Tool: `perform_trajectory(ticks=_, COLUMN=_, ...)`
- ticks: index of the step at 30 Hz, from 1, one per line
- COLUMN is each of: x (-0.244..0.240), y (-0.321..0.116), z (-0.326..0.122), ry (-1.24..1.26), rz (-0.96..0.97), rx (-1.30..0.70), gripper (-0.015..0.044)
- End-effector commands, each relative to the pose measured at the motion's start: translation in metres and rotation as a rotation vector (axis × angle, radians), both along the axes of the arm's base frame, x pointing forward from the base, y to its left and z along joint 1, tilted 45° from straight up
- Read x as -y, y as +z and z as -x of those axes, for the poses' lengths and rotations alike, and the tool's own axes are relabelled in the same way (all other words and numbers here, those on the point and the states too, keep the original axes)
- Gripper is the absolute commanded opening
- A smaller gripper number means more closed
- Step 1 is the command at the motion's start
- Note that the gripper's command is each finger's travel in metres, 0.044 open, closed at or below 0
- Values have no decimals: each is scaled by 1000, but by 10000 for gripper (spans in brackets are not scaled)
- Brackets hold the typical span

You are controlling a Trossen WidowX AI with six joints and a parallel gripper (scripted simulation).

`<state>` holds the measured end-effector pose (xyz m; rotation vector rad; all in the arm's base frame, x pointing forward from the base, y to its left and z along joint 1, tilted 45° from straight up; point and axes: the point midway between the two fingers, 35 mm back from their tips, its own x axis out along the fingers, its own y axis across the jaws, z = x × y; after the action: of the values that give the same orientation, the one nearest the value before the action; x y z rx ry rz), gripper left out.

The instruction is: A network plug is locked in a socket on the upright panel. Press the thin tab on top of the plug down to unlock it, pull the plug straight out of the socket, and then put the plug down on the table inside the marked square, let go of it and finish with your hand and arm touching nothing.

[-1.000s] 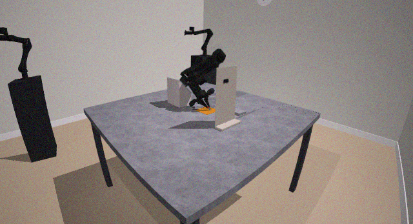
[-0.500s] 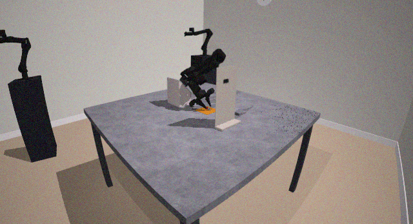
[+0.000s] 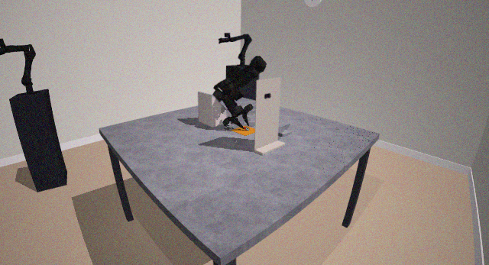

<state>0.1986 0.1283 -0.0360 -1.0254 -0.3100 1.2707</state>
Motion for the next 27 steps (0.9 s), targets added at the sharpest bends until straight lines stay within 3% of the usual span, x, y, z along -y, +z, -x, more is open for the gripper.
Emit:
perform_trajectory(ticks=1, x=2, y=2, z=0, ry=6, rz=0, rx=10, gripper=156)
perform_trajectory(ticks=27, x=13, y=3, z=4, ry=7, rz=5, rx=5, gripper=156)
